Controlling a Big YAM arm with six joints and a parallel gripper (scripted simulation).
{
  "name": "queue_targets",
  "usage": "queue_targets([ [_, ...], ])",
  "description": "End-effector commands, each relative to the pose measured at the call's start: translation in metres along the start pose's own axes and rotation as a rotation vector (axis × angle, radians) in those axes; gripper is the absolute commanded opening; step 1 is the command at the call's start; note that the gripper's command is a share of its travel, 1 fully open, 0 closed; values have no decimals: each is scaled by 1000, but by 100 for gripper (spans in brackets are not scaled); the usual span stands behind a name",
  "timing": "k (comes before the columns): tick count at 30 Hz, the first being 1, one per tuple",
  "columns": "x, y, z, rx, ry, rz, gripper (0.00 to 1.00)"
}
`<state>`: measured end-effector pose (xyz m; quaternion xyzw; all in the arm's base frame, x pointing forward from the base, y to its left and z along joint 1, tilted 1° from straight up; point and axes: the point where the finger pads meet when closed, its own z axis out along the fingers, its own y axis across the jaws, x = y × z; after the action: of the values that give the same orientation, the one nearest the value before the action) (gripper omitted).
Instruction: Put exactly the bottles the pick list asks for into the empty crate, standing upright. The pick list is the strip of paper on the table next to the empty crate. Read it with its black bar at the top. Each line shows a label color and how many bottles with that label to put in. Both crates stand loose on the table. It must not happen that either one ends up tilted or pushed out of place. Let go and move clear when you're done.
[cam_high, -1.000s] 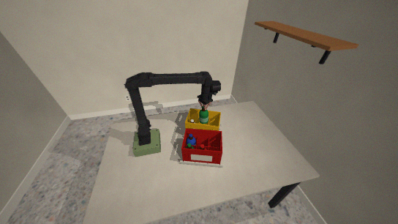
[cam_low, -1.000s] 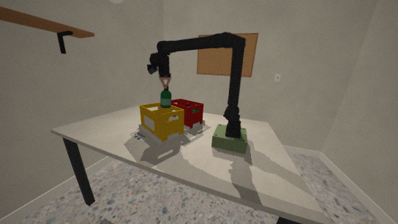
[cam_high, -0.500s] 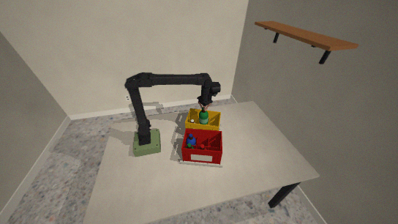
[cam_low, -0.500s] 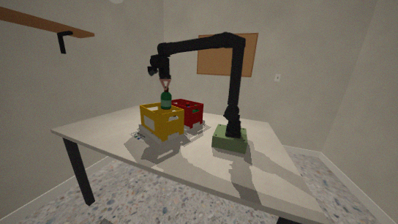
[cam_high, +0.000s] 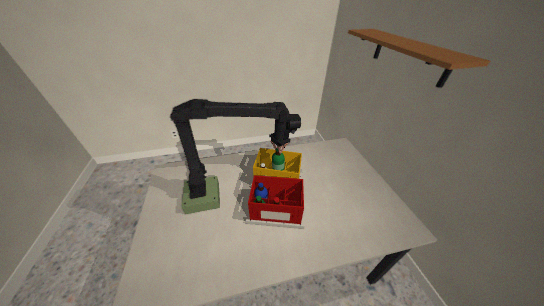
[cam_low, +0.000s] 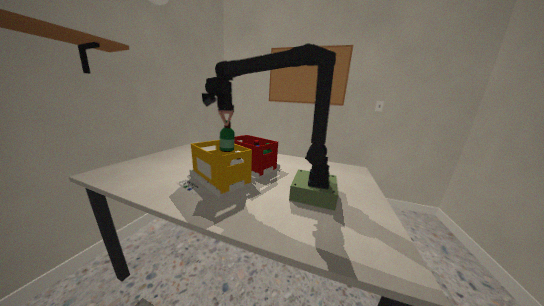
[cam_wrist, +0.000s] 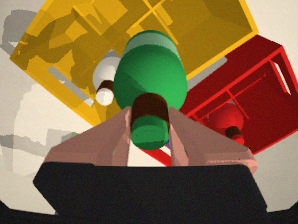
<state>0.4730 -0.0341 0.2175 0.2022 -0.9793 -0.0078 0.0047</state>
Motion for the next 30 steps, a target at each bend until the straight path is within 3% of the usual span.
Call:
queue_targets([
  [1,-1,4,-20,27,-54,-2,0],
  [16,-2,4,-8,28,-56,2,0],
  [17,-9,0,-21,40,-80,1,0],
  [19,-2,4,-4,27,-55,2,0],
  [30,-5,2,3,31,-62,4,0],
])
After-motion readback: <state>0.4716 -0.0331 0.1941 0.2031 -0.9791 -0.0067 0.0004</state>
